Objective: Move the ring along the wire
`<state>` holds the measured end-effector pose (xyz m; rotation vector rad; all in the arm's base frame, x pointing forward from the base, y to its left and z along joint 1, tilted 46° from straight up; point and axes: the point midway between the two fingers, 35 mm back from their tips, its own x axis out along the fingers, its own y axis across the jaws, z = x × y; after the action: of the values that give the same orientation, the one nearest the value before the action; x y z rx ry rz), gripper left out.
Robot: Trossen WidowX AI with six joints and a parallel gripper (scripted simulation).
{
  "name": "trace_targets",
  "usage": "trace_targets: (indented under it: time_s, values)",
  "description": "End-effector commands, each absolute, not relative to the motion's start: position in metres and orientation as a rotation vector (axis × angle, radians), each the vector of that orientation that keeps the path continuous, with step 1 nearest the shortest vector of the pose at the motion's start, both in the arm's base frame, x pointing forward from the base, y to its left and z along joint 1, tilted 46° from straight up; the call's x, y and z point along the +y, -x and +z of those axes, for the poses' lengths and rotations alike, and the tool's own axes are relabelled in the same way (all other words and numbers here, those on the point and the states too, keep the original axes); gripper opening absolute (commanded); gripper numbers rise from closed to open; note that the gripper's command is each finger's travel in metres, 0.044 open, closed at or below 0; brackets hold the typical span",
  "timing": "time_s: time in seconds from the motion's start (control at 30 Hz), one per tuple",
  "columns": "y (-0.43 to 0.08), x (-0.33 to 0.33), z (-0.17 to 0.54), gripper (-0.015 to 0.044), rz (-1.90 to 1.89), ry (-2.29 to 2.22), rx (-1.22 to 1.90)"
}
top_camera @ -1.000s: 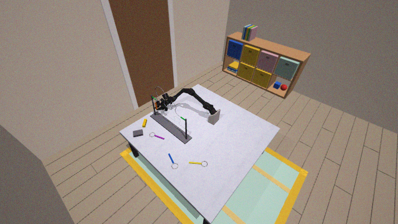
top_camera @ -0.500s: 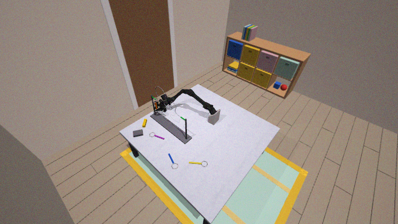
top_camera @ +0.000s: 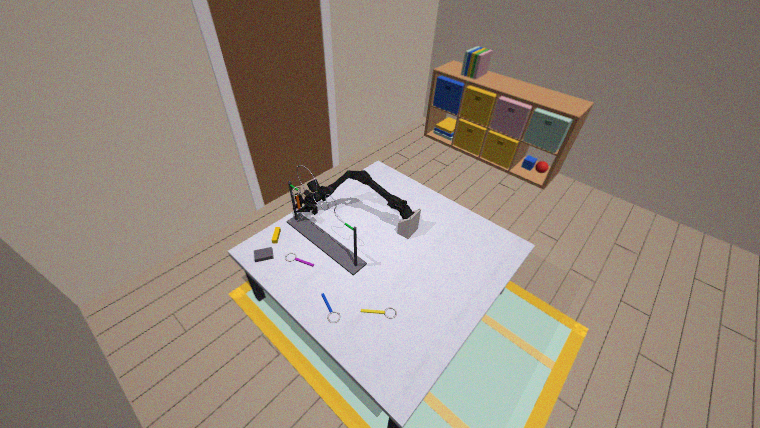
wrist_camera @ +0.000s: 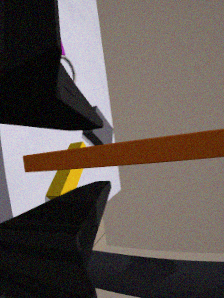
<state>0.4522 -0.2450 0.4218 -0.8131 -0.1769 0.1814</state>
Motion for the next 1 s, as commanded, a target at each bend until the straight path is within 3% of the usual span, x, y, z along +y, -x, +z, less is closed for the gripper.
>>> trace_targets:
  time_s: [0.0, 0.07, 0.23, 0.3, 0.5, 0.97]
  values:
    - [-0.453, -0.246, 0.421, 0.0160, 0.178, 0.814, -0.174]
    - [-0.453, -0.246, 0.421, 0.0160, 0.178, 0.814, -0.174]
    - [-0.452, -0.245, 0.422, 0.0029, 0.181, 0.813, -0.177]
    - [-0.452, -0.245, 0.422, 0.0015, 0.181, 0.813, -0.177]
    - [-0.452, -0.245, 0.422, -0.0142, 0.181, 0.813, -0.177]
    - [-0.448, -0.229, 0.432, -0.0150, 0.176, 0.812, -0.180]
